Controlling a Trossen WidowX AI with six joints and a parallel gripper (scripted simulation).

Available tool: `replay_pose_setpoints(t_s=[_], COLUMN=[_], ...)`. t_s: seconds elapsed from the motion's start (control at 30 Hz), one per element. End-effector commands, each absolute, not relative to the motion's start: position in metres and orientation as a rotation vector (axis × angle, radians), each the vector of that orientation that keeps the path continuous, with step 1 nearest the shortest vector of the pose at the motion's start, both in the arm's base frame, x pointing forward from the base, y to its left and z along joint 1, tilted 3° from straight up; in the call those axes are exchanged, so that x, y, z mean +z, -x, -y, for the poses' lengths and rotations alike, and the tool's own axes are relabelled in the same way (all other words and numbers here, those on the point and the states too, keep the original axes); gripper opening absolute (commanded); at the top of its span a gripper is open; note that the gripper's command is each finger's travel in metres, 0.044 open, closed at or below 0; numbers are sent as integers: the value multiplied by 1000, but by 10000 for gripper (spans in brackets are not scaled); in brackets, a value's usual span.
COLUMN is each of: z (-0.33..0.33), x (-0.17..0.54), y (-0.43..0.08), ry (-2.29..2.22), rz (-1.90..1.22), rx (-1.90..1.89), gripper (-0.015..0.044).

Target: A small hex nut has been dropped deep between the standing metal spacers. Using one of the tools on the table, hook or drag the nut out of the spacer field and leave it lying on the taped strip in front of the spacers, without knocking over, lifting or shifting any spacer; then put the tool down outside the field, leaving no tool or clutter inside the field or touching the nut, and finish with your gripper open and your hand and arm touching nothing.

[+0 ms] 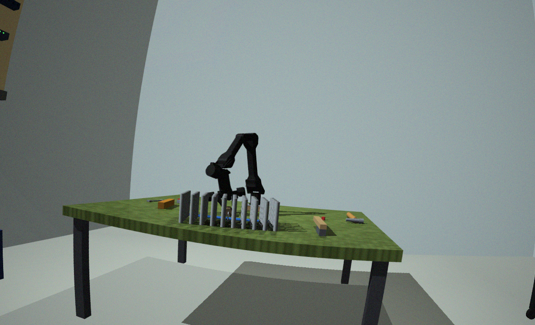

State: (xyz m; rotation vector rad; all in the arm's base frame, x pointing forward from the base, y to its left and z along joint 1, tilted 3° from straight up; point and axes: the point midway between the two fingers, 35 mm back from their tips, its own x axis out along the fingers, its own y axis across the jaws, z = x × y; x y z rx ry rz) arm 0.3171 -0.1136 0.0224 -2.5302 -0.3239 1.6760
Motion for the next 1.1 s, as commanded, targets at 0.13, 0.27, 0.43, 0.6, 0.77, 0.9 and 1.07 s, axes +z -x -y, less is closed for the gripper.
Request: replay_pose_setpoints(t_s=[0.13,0.27,0.43,0.6,0.77,0.9,1.07], z=[113,114,114,115,115,116,116], x=[23,23,23,23,23,23,23], y=[-308,-305,-301,-297,-293,-290,-286], ry=[2527,2527,2527,2527,2527,2526,2526], rz=[325,325,325,324,324,324,323], rx=[1681,1682,1683,1684,1685,1686,1687], gripper=[0,0,0,0,0,0,0])
